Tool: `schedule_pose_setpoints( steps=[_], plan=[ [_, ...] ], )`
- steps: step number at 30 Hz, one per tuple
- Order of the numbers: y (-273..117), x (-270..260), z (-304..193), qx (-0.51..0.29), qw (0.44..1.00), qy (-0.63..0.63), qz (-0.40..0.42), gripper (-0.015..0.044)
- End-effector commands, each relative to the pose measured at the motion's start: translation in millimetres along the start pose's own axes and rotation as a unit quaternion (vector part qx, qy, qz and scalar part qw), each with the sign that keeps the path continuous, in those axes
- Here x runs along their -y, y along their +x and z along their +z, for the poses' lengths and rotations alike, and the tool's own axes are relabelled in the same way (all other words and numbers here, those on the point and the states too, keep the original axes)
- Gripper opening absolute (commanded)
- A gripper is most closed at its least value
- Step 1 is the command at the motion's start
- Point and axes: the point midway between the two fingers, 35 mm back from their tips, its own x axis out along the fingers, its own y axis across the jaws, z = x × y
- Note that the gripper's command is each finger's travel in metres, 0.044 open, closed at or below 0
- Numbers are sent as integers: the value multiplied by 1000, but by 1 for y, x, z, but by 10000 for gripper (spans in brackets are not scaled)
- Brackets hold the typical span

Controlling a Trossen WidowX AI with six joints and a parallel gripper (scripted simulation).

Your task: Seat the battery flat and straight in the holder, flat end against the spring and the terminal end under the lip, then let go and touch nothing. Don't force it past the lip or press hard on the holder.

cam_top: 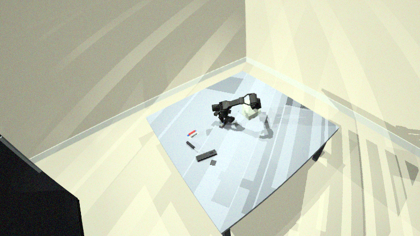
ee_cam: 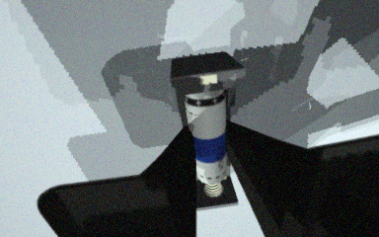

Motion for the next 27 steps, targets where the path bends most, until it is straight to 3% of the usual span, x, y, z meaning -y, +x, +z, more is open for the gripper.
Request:
schedule_pose_setpoints(
  steps=[1,13,17,27],
  plan=[
    [0,1,3,-2,1000,-1,-1,61],
    [0,1,3,-3,1000,0,1,61],
    [0,1,3,-3,1000,0,1,163],
    [-14,0,1,-2,1000,0,2,163]
  ],
)
